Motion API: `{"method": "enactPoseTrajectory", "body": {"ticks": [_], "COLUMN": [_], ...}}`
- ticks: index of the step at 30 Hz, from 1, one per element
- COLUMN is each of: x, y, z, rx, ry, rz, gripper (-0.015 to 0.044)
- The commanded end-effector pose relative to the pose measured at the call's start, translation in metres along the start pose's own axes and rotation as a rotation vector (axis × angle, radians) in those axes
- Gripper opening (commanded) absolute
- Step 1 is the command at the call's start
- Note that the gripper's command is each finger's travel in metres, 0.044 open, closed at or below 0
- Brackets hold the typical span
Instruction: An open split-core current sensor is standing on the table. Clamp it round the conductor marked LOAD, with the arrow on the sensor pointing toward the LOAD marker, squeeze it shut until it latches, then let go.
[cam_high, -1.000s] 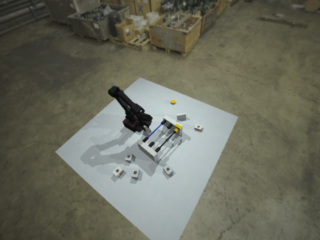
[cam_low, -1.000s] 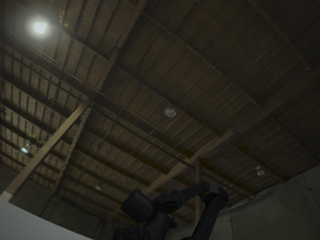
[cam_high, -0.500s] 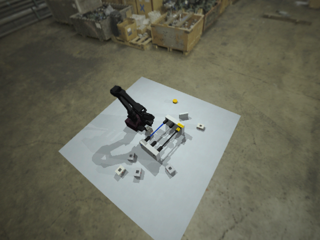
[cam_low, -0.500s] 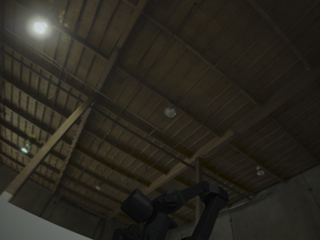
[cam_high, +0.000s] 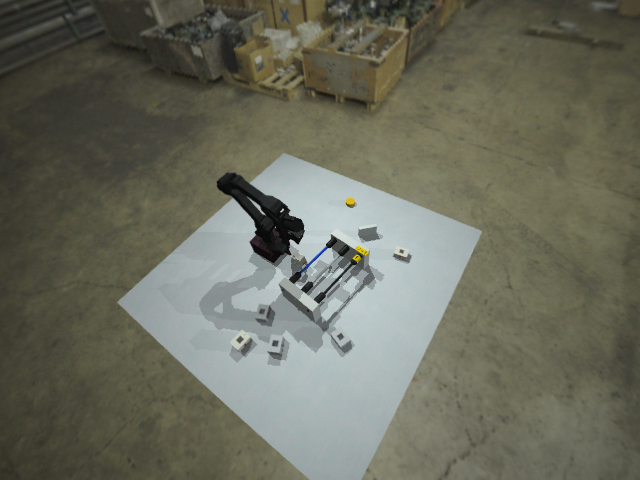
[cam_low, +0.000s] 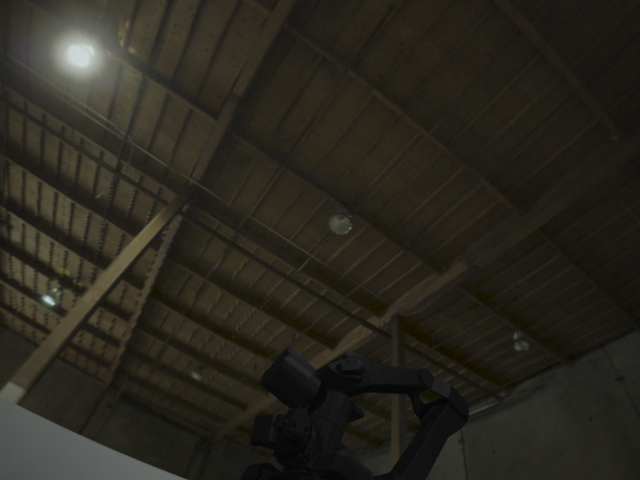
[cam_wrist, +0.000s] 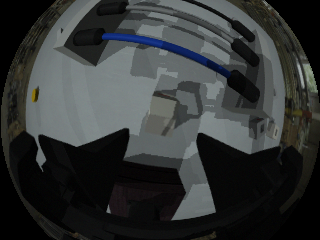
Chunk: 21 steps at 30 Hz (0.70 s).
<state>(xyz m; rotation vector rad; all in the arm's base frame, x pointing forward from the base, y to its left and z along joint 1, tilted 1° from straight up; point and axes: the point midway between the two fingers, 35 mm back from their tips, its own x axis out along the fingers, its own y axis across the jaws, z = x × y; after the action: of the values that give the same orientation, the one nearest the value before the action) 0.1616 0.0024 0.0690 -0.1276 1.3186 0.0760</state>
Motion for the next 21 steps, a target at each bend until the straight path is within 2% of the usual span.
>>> {"method": "enactPoseTrajectory", "body": {"ticks": [1,12,21], "x": [-0.002,0.001,0.01], "y": [-0.001,-0.004,-0.004], "z": [0.004,0.019,0.019], "rx": [-0.281,-1.338,-1.389], "ry": [0.047,0.164,0.166], "rz": [0.012,0.177,0.189], "gripper": [0.032,0.032,0.032]}}
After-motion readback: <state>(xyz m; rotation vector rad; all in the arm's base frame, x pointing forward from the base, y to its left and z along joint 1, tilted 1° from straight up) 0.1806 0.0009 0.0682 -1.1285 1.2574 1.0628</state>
